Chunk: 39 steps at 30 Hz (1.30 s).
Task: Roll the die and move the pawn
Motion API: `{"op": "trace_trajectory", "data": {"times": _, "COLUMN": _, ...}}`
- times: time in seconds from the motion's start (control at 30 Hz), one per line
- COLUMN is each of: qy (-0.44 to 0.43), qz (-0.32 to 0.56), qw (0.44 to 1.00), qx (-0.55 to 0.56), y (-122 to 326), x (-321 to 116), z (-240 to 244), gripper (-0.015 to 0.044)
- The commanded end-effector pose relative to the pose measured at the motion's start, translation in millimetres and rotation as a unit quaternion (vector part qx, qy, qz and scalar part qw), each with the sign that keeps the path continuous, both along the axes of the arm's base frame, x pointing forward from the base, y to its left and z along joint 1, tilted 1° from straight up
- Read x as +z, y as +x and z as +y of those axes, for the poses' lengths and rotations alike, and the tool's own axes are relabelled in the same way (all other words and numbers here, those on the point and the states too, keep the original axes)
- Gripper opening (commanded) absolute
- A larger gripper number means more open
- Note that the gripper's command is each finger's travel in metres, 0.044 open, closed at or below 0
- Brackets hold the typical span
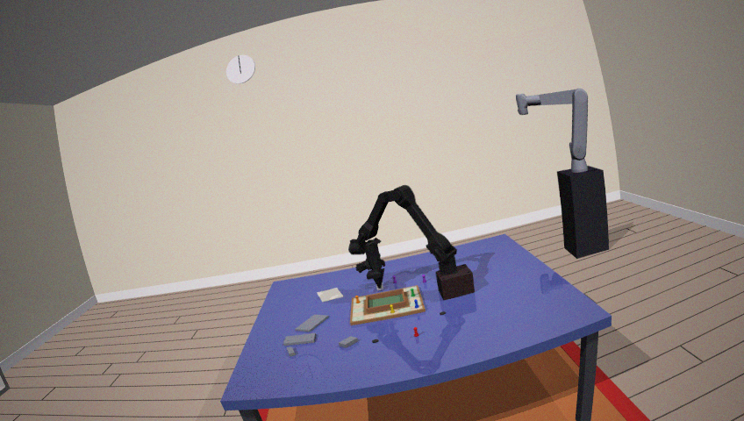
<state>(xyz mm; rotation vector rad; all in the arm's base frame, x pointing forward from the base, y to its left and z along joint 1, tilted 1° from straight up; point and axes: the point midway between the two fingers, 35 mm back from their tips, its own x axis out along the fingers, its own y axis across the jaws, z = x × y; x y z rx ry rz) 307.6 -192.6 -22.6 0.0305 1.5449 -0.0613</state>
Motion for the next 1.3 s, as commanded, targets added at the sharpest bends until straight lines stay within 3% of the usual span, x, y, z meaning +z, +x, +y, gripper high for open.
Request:
{"op": "trace_trajectory", "data": {"times": 0.0, "qy": -0.006, "qz": -0.007, "qw": 1.000, "qx": 0.002, "y": 7, "x": 26, "z": -3, "gripper": 0.0000}}
{"op": "trace_trajectory", "data": {"times": 0.43, "qy": -0.006, "qz": -0.007, "qw": 1.000, "qx": 0.002, "y": 8, "x": 117, "z": 4, "gripper": 0.0000}}
{"op": "trace_trajectory", "data": {"times": 0.6, "qy": -0.006, "qz": -0.007, "qw": 1.000, "qx": 0.003, "y": 9, "x": 117, "z": 9, "gripper": 0.0000}}
{"op": "trace_trajectory", "data": {"times": 1.27, "qy": 0.000, "qz": -0.006, "qw": 0.999, "qx": 0.043, "y": 5, "x": 93, "z": 133, "gripper": 0.0000}}
